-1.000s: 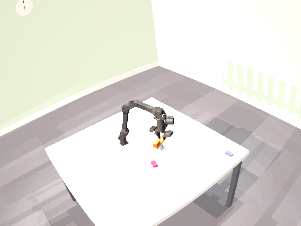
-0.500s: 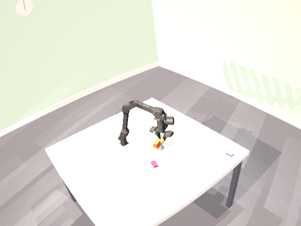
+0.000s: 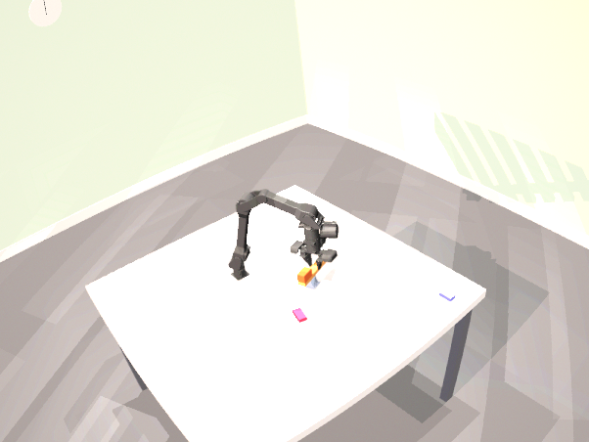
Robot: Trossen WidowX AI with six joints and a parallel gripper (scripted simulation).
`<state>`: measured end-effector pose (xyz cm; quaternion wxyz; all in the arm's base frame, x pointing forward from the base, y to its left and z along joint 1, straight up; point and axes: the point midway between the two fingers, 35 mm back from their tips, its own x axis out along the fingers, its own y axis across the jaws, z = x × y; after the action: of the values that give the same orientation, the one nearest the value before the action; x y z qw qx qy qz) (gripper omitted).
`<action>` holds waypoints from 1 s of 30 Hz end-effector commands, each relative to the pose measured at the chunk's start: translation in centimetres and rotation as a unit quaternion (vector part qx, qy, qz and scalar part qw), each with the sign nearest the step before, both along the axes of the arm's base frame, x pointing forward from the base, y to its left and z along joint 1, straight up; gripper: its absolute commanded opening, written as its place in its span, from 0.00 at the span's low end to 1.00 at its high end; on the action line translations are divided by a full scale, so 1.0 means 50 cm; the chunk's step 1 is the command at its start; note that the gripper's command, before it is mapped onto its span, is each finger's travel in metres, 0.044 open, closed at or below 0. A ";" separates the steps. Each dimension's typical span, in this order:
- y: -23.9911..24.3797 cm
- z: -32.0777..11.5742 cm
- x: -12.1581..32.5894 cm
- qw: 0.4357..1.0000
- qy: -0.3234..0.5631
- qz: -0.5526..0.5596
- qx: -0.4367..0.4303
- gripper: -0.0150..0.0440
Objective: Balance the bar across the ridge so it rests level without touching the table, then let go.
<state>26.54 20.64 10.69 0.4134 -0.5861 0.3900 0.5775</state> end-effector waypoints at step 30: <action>0.001 -0.001 0.000 1.000 0.000 0.001 0.000 0.25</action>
<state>26.52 20.67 10.66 0.4133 -0.5864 0.3894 0.5776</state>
